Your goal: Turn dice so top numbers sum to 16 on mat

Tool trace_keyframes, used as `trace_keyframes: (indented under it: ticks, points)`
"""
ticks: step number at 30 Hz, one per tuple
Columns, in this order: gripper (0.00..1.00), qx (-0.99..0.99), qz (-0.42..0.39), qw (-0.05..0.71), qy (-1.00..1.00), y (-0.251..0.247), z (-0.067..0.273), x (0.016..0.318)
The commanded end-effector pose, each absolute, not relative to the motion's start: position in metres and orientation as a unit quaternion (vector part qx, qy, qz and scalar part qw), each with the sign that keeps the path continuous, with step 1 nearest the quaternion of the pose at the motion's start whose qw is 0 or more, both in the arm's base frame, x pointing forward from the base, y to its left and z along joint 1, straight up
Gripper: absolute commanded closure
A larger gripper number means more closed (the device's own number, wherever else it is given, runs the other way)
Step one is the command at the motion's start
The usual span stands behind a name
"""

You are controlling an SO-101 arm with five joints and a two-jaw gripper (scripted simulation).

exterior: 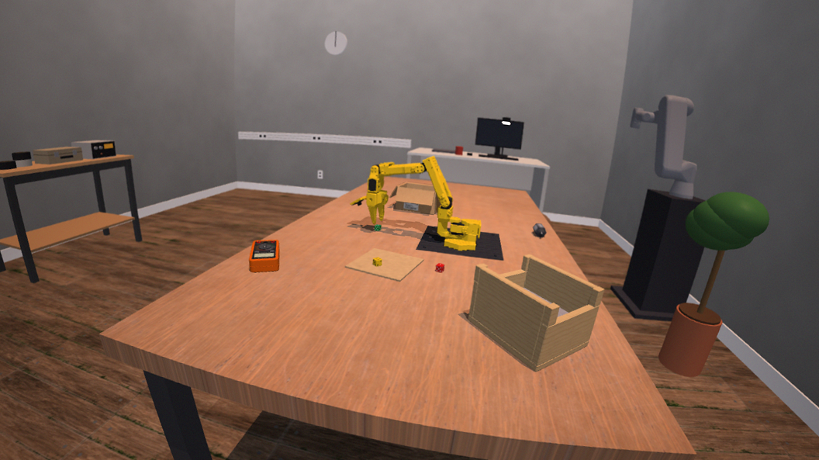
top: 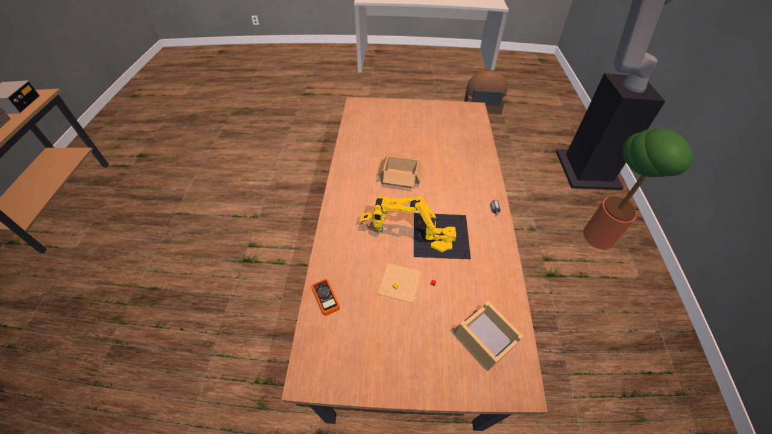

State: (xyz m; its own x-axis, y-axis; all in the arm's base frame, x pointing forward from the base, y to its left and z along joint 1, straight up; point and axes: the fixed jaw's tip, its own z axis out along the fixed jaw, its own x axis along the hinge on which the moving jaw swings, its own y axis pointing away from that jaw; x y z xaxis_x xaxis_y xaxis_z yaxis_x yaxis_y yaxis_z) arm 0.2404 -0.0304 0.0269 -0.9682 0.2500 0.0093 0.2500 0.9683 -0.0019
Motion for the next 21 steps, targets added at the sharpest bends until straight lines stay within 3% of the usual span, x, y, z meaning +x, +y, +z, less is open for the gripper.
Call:
trace_keyframes:
  ticks: [1,21]
  points:
    - [0.75,-0.126,0.0,0.015,-0.992,-0.028,0.015,0.238]
    - [0.75,-0.126,0.0,0.015,-0.992,-0.028,0.002,0.237]
